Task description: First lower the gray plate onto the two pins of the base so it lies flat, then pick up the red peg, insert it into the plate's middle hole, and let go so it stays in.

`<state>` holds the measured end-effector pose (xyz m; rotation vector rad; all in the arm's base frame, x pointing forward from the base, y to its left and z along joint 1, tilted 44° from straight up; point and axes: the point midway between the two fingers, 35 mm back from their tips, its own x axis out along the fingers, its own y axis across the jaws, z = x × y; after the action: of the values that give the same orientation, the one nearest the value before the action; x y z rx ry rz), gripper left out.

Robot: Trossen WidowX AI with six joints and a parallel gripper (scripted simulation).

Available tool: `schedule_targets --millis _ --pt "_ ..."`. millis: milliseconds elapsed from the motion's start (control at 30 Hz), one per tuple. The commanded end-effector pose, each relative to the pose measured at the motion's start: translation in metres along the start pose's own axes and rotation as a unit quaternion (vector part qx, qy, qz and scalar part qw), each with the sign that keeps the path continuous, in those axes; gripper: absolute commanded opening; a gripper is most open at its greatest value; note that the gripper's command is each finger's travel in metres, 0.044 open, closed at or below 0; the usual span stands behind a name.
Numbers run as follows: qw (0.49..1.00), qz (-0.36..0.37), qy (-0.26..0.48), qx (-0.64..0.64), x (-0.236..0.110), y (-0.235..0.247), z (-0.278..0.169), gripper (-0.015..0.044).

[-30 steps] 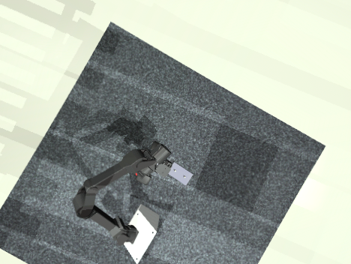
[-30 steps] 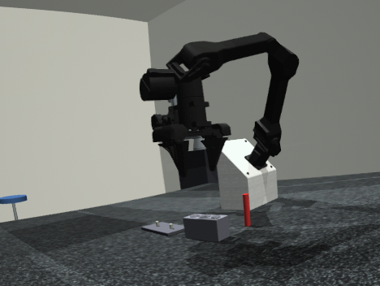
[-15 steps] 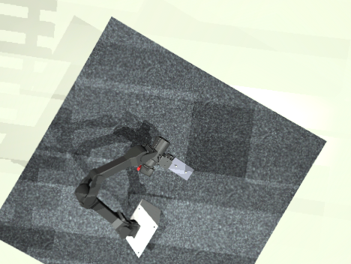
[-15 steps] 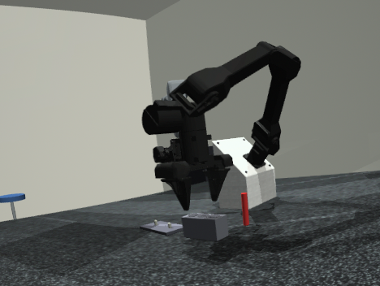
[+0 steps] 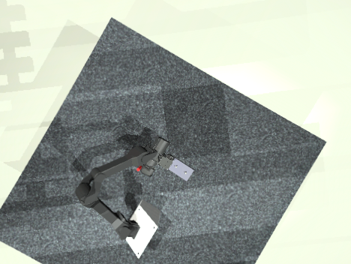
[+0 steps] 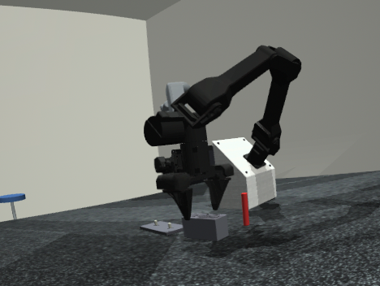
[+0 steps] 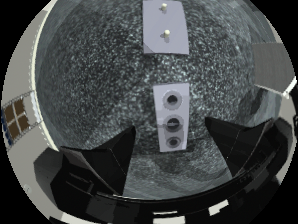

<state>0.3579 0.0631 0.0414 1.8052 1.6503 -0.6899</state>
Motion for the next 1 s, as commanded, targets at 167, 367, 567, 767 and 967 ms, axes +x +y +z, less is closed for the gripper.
schedule_targets --millis 167,367,567,767,967 --pt "1.0 -0.003 0.002 0.003 0.017 -0.001 -0.001 0.044" --pt "1.0 -0.003 0.002 0.003 0.026 -0.002 -0.001 0.044" --pt "1.0 -0.003 0.003 0.004 0.036 -0.002 -0.001 0.044" --pt "1.0 -0.003 0.003 0.004 0.045 -0.003 -0.002 0.044" --pt "1.0 -0.003 0.003 0.004 0.046 -0.004 -0.002 0.0335"
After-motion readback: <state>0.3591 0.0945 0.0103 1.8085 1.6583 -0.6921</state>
